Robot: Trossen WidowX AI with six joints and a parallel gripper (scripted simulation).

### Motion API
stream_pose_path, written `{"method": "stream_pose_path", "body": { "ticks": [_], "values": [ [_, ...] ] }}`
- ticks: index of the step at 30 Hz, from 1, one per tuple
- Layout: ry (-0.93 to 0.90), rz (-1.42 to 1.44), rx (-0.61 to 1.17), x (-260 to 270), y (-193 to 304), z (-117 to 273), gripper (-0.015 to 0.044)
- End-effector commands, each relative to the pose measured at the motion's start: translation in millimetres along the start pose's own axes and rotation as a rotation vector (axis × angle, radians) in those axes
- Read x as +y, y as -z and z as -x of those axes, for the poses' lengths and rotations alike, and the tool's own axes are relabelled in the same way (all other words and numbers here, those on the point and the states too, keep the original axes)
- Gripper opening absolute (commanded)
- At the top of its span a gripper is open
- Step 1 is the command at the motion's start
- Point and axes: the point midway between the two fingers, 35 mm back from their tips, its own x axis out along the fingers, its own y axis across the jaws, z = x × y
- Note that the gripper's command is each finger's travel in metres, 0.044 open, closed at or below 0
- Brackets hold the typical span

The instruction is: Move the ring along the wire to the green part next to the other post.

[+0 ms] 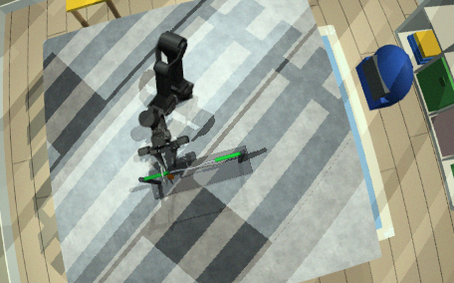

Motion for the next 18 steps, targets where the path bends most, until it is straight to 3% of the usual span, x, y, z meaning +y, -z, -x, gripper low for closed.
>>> {"method": "stream_pose_path", "body": {
  "ticks": [1, 18],
  "values": [
    [0.005, 0.001, -0.007, -2.9, -4.0, -7.3, 0.0160],
    [0.005, 0.001, -0.009, -3.8, -5.4, -32.7, 0.0160]
  ]
}}
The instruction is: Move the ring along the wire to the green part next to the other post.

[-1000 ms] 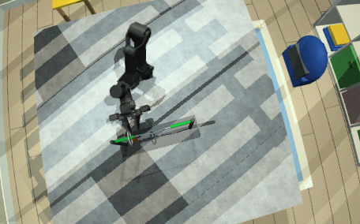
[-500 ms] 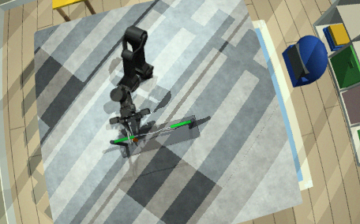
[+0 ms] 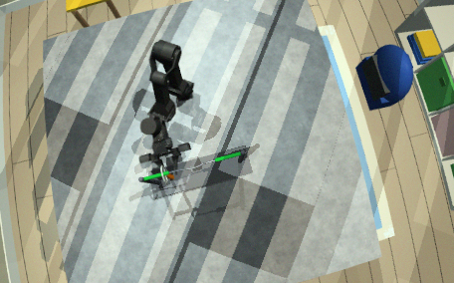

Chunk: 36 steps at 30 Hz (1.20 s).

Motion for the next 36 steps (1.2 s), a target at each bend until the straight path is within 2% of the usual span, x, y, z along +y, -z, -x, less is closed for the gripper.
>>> {"method": "stream_pose_path", "body": {
  "ticks": [1, 20, 36],
  "values": [
    [0.005, 0.000, -0.008, -1.8, -3.2, -8.2, 0.0160],
    [0.005, -0.001, -0.013, 1.6, -1.2, -37.8, 0.0160],
    [0.005, -0.001, -0.013, 1.8, -1.0, -38.8, 0.0160]
  ]
}}
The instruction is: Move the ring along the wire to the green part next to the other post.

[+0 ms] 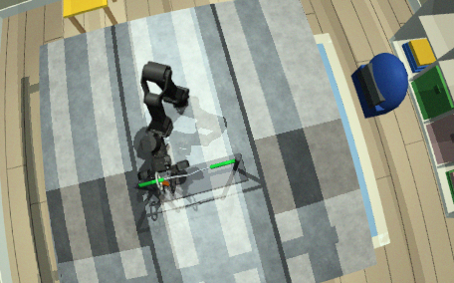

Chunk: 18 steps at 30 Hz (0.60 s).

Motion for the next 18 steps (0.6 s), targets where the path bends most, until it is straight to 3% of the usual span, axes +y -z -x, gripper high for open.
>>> {"method": "stream_pose_path", "body": {
  "ticks": [1, 15, 18],
  "values": [
    [0.005, -0.003, -0.005, -1.3, -1.7, -0.9, 0.0160],
    [0.005, -0.003, -0.005, -1.3, -1.7, -0.9, 0.0160],
    [0.000, 0.001, -0.001, -0.2, -0.4, -0.3, 0.0081]
  ]
}}
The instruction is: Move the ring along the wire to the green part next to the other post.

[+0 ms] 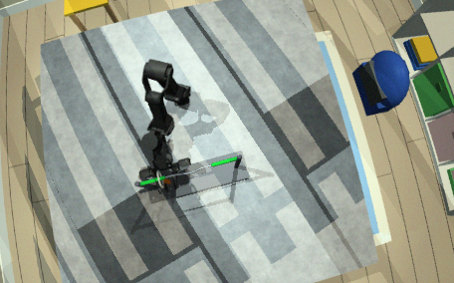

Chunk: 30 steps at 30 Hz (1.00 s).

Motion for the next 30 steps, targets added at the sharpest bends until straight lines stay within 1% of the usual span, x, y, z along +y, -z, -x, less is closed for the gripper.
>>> {"method": "stream_pose_path", "body": {
  "ticks": [1, 2, 4, 10, 11, 18, 30],
  "values": [
    [0.000, 0.000, 0.000, 0.0, 0.0, 0.0, 0.0055],
    [0.000, 0.000, 0.000, 0.0, 0.0, 0.0, 0.0029],
    [0.000, 0.000, 0.000, 0.0, 0.0, 0.0, 0.0015],
    [0.000, 0.000, 0.000, 0.0, 0.0, 0.0, -0.0142],
    [0.000, 0.000, 0.000, 0.0, 0.0, 0.0, -0.0150],
    [-0.001, 0.001, 0.000, -0.1, -1.7, 0.2, -0.0150],
    [-0.005, 0.007, -0.001, -1.0, -18.6, 3.0, -0.0150]
  ]
}}
